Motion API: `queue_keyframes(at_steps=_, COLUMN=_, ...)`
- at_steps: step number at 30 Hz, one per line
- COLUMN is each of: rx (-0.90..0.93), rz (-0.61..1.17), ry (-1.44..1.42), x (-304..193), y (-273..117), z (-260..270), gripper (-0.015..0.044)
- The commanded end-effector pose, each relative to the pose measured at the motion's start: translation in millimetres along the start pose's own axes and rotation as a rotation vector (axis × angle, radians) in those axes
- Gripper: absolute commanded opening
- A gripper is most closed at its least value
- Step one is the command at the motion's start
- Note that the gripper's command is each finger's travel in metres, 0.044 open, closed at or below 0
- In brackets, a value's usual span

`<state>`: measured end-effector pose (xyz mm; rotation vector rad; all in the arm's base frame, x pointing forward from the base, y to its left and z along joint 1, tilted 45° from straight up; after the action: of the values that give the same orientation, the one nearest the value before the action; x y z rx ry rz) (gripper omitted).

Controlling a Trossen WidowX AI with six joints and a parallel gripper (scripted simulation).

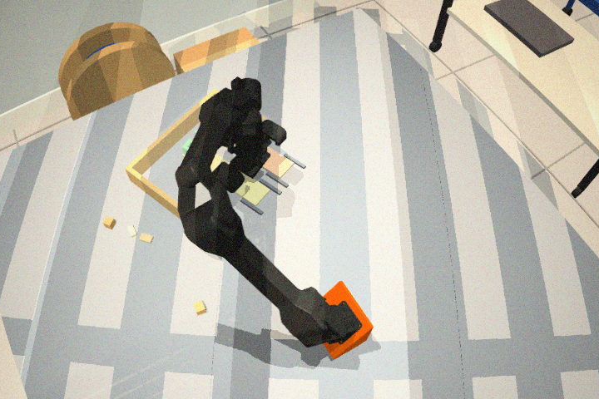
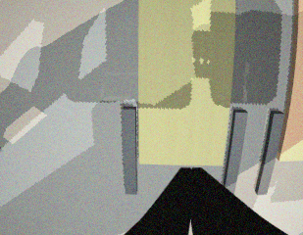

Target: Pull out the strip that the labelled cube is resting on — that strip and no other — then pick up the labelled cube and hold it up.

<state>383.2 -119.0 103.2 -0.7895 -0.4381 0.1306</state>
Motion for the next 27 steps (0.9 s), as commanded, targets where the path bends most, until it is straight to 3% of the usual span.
queue_keyframes(at_steps=1, rx=0.004, rz=0.007, ry=0.007, x=0, y=10, z=0, gripper=0.0)
queue_keyframes(at_steps=27, rx=0.006, rz=0.006, ry=0.006, x=0, y=52, z=-1, gripper=0.0)
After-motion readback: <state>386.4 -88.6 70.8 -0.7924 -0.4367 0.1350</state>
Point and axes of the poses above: the point midway between the two fingers, 35 mm back from their tips, its own y axis out along the fingers, its own z axis across the jaws, x = y × z, the point moved 10 cm from there along -y, back along the fingers, and after that the axes turned 3 degrees about -y, right-handed, at the moved point
